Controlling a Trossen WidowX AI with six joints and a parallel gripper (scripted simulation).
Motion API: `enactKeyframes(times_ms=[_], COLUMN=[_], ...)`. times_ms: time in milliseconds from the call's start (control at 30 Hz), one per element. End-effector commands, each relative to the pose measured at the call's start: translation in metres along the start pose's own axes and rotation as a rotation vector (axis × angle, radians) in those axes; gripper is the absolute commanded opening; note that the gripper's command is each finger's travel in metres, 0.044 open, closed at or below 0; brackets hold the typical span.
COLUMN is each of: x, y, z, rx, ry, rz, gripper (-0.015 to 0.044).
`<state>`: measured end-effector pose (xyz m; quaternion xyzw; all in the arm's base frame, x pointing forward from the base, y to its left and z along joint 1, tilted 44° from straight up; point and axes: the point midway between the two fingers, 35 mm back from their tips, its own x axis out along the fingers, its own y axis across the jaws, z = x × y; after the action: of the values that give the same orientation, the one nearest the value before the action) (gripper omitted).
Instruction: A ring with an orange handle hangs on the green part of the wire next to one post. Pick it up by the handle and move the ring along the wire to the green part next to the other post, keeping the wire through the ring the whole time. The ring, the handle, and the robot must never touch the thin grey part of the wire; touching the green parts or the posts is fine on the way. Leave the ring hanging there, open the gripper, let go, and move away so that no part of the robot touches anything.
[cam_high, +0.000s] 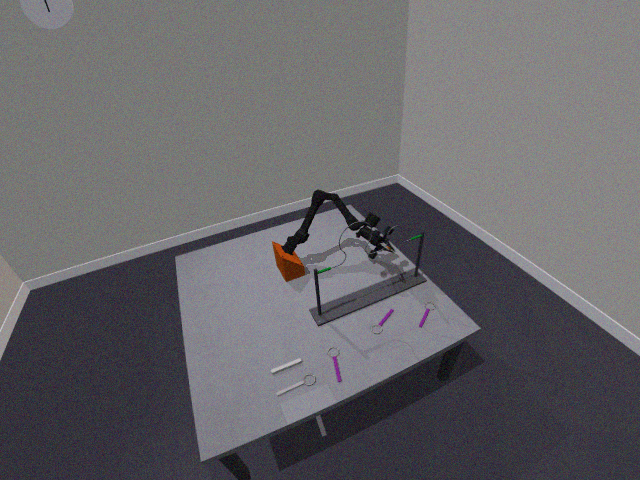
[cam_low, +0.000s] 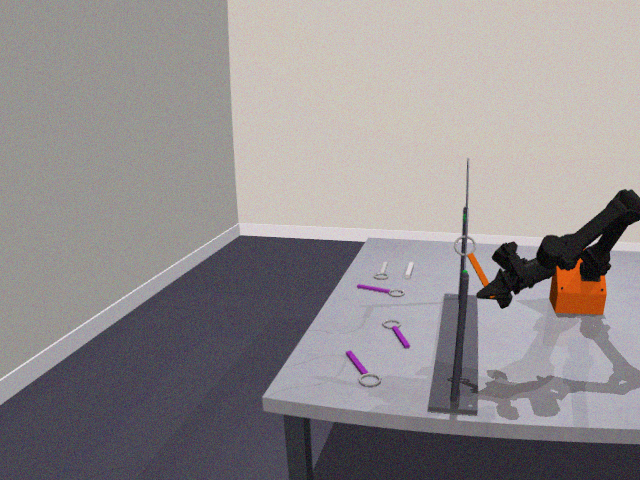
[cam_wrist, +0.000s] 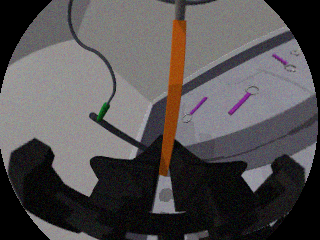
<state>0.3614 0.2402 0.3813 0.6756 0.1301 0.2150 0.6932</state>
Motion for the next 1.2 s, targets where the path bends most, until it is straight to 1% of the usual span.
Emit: enactKeyframes(times_ms=[0,667,1167], x=[-0.004,-0.022,-0.035], y=[-0.015,-0.078,-0.104], z=[0.000,0.018,0.037], rx=[-0.081,-0.459,-0.609], ry=[0.014,0.063,0.082], rz=[-0.049,-0.264,-0.349], gripper=[-0.0150,-0.0150,-0.0150])
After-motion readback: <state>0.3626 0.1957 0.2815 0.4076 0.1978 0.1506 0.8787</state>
